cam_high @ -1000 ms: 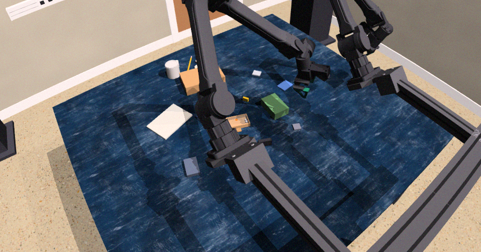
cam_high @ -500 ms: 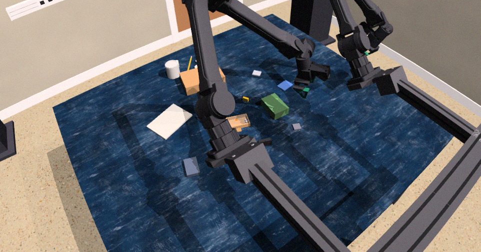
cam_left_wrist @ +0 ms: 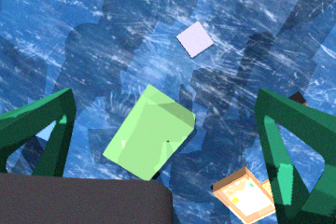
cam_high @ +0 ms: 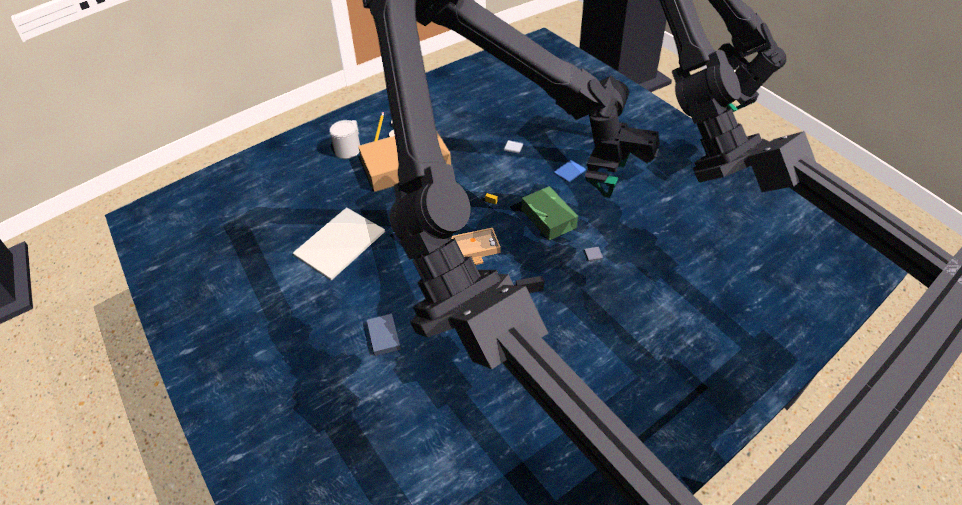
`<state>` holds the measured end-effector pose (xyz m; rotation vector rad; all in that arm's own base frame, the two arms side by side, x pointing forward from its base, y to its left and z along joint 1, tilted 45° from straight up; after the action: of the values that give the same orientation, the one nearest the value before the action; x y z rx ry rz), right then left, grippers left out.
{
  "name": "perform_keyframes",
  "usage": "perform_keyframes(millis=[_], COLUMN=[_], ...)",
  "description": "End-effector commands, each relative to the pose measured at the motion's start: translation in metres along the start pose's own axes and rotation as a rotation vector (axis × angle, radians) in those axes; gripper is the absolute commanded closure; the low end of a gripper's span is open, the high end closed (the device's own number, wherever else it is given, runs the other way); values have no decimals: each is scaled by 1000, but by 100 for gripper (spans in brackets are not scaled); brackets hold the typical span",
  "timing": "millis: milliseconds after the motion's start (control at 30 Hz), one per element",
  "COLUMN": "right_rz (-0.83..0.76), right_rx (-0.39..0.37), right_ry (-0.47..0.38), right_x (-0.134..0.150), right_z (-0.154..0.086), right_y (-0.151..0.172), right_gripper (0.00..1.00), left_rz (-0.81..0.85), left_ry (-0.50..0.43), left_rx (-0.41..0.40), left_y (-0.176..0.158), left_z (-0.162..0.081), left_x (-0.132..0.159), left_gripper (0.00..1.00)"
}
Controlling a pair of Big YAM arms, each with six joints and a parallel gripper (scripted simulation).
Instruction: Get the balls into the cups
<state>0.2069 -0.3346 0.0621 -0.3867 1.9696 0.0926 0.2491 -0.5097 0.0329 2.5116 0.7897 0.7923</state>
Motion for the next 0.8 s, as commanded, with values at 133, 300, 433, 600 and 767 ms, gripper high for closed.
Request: perform_keyframes(millis=[133, 300, 433, 600, 767], right_rz=[-8, -8, -8, -8, -8], right_rx=[8, 8, 8, 8, 8], right_ry=[1, 1, 1, 1, 1], right_x=[-2, -2, -2, -2, -2], right_z=[-3, -3, -3, -3, -3], right_y=[-4, -4, -4, -4, -4], right_gripper=[0, 0, 0, 0, 0], left_rz=[-127, -173, -246, -356, -485], left_ry=[26, 35, 51, 76, 108], left_rx=[-5, -4, -3, -3, -7], left_y=[13, 16, 19, 21, 20], left_z=[9, 13, 19, 27, 34], left_x=[46, 62, 89, 130, 179], left_gripper=[0, 0, 0, 0, 0])
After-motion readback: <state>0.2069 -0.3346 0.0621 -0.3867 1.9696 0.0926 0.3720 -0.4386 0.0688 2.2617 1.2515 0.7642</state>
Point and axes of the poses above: on each arm, the point where the finger pads meet when closed, its own z axis out along the fingers, its own y axis across the jaws, x = y × z, the point moved 5 cm from there along -z, back along the fingers, and after that the axes turned 12 degrees about -z, right-handed, at the moved point
